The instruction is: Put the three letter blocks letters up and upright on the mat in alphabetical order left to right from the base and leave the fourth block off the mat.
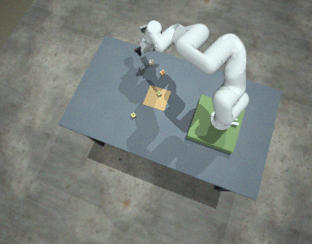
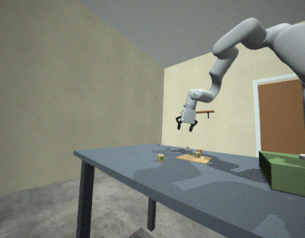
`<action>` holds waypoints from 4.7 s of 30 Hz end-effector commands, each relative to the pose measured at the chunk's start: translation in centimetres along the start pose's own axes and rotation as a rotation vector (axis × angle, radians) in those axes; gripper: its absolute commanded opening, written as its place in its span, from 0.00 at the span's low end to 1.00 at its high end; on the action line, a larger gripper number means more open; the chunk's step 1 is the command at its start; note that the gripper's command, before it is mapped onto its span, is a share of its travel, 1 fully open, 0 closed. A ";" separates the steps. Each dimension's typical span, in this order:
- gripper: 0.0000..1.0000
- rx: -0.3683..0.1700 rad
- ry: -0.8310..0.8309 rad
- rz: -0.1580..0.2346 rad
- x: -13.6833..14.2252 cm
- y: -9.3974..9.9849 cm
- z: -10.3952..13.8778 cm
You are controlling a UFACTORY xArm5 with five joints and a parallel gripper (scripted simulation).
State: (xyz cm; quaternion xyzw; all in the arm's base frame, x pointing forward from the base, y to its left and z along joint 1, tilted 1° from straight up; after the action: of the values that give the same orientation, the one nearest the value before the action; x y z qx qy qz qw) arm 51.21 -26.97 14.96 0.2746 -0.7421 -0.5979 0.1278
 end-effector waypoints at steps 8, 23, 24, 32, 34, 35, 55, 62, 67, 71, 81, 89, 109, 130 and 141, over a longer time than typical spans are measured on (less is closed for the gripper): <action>1.00 -0.121 -0.220 0.088 0.5 -0.1 -1.1; 1.00 -0.229 -0.459 0.206 1.4 0.3 -1.8; 1.00 -0.229 -0.459 0.206 1.4 0.3 -1.8; 1.00 -0.229 -0.459 0.206 1.4 0.3 -1.8; 1.00 -0.229 -0.459 0.206 1.4 0.3 -1.8; 1.00 -0.229 -0.459 0.206 1.4 0.3 -1.8; 1.00 -0.263 -0.057 0.154 1.6 -0.9 -1.5; 1.00 -0.275 0.106 0.132 1.6 -1.4 -1.3; 1.00 -0.284 0.232 0.115 1.7 -1.8 -1.2; 1.00 -0.290 0.337 0.100 1.7 -2.1 -1.1; 1.00 -0.303 0.574 0.065 1.8 -2.8 -0.9; 1.00 -0.312 0.784 0.033 1.9 -3.4 -0.8; 0.63 -0.321 1.099 -0.017 2.0 -4.4 -0.5; 0.63 -0.321 1.099 -0.017 2.0 -4.4 -0.5; 0.63 -0.321 1.099 -0.017 2.0 -4.4 -0.5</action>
State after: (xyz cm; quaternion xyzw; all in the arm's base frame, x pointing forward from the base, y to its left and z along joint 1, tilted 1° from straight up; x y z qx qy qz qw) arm 50.80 -29.03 10.40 0.5279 -0.4627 -0.4751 0.5305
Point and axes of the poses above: the point where the finger pads meet when closed, its own y axis back along the fingers, its own x axis across the jaws, z = x × y, the point moved 7 cm from there along y, back along the fingers, and after that the axes turned 8 degrees about -y, right-handed, at the moved point
